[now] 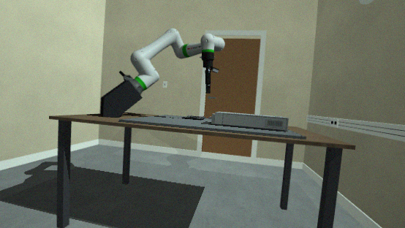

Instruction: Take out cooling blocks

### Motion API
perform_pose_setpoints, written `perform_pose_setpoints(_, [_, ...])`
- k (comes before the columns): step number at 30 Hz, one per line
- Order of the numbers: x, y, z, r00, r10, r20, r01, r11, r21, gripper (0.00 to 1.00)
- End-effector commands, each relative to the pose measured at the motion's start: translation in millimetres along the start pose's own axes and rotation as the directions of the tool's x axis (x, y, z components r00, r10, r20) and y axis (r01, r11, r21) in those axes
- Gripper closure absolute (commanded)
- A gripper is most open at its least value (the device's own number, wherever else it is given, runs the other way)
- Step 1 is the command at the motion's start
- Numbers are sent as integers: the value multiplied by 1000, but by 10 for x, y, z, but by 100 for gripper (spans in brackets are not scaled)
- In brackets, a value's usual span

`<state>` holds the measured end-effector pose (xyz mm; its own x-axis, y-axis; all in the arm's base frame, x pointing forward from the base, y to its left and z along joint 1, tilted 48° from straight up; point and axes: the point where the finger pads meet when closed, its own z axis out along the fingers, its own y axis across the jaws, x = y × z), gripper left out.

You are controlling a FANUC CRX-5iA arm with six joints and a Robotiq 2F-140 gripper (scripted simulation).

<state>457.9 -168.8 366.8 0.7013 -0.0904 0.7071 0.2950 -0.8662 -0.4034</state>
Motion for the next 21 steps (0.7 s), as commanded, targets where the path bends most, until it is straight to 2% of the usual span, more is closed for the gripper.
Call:
perform_pose_setpoints(1, [-25,4,-16,1000,-1,-1,1,1000,-1,65])
perform_pose_setpoints(4, [-141,10,-46,997,71,18,-71,997,-28,65])
perform_pose_setpoints(13, [-490,28,-135,997,73,18,-72,997,-28,65])
perform_pose_setpoints(16, [-607,25,-159,989,147,35,-145,988,-54,65])
perform_pose_setpoints(21, [-725,22,-182,988,148,35,-146,988,-55,65])
